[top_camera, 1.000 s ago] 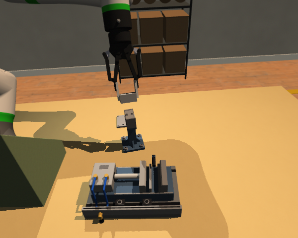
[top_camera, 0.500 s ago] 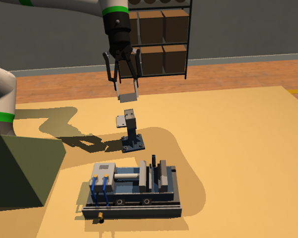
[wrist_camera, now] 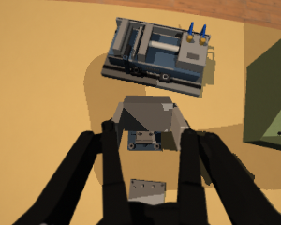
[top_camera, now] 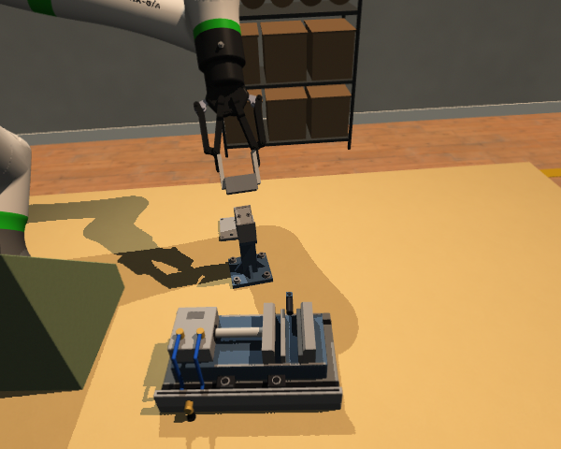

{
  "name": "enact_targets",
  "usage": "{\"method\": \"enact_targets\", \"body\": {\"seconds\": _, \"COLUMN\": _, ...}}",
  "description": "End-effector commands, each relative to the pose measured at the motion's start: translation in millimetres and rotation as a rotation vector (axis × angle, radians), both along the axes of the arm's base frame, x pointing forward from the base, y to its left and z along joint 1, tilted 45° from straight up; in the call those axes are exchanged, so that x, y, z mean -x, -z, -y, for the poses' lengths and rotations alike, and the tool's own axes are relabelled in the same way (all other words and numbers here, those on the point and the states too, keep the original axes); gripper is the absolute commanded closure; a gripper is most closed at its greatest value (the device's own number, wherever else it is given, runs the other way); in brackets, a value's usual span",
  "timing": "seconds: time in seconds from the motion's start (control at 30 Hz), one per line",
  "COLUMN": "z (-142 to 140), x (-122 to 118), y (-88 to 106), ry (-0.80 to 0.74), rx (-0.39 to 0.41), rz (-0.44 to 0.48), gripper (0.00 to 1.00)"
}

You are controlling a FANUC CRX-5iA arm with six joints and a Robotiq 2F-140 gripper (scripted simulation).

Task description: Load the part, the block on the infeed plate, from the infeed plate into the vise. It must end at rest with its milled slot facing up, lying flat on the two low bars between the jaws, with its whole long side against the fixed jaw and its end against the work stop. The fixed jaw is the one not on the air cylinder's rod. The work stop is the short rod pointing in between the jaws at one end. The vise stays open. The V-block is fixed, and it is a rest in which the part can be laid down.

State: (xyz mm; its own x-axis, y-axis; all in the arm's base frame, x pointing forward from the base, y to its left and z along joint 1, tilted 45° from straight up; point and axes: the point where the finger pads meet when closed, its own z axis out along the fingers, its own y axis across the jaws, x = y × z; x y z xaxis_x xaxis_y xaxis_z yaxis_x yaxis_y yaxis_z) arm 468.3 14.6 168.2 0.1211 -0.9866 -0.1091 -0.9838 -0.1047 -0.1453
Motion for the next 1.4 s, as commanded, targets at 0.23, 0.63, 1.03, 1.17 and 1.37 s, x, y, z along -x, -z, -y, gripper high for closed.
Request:
{"method": "enact_targets", "body": {"seconds": 0.23, "z": -1.4, "x": 0.3, "y": -0.1, "ry": 0.011, "rx": 0.064, "rz": 0.006, "gripper": 1.0}}
{"method": "enact_targets", "body": {"seconds": 0.63, "z": -2.5, "x": 0.5, "y": -0.1, "ry": 0.017, "rx": 0.108, "rz": 0.011, "gripper": 1.0}}
{"method": "enact_targets", "body": {"seconds": 1.03, "z": -3.1, "x": 0.4, "y": -0.2, "ry": 0.02, "rx": 0.126, "rz": 0.014, "gripper": 1.0}}
{"method": "enact_targets", "body": {"seconds": 1.17, "z": -3.1, "x": 0.4, "y": -0.2, "ry": 0.02, "rx": 0.127, "rz": 0.014, "gripper": 1.0}}
{"method": "enact_targets", "body": {"seconds": 1.37, "z": -3.1, "x": 0.4, "y": -0.2, "ry": 0.02, "rx": 0.127, "rz": 0.014, "gripper": 1.0}}
